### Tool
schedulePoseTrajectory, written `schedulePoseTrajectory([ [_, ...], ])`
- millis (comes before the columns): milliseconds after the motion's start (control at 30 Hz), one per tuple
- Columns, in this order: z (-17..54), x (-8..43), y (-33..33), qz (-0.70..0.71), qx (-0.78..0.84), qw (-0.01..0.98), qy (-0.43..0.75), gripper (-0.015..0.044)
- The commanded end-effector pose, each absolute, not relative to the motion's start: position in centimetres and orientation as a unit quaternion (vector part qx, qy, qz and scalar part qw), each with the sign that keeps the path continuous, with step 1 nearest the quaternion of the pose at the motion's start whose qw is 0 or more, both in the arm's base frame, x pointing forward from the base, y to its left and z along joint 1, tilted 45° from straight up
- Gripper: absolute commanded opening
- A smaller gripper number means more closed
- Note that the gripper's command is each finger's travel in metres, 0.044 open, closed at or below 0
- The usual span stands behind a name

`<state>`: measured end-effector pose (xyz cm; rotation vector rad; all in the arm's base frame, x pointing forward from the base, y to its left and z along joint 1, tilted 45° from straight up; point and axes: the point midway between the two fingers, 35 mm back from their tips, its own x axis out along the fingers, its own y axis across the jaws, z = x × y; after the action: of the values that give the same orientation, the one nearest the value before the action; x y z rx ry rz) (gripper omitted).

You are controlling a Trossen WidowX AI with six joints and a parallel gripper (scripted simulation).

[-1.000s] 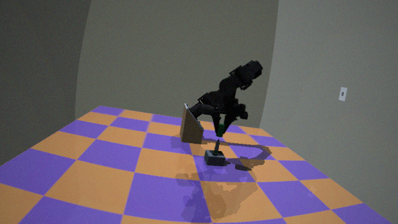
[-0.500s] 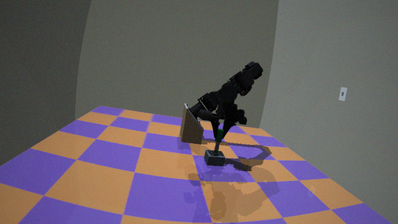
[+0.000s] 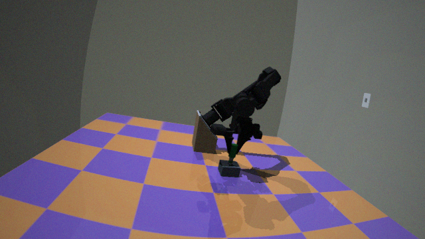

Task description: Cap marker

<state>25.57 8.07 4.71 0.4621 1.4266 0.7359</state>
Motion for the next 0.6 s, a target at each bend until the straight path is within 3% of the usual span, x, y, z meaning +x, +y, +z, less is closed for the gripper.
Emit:
schedulePoseTrajectory([
  [0, 4.27, 25.47, 8.50, 0.326, 0.209, 0.669, 0.634, 0.0000],
  [300, 4.27, 25.47, 8.52, 0.326, 0.209, 0.669, 0.634, 0.0000],
  [567, 4.28, 25.45, 8.45, 0.326, 0.205, 0.670, 0.634, 0.0210],
])
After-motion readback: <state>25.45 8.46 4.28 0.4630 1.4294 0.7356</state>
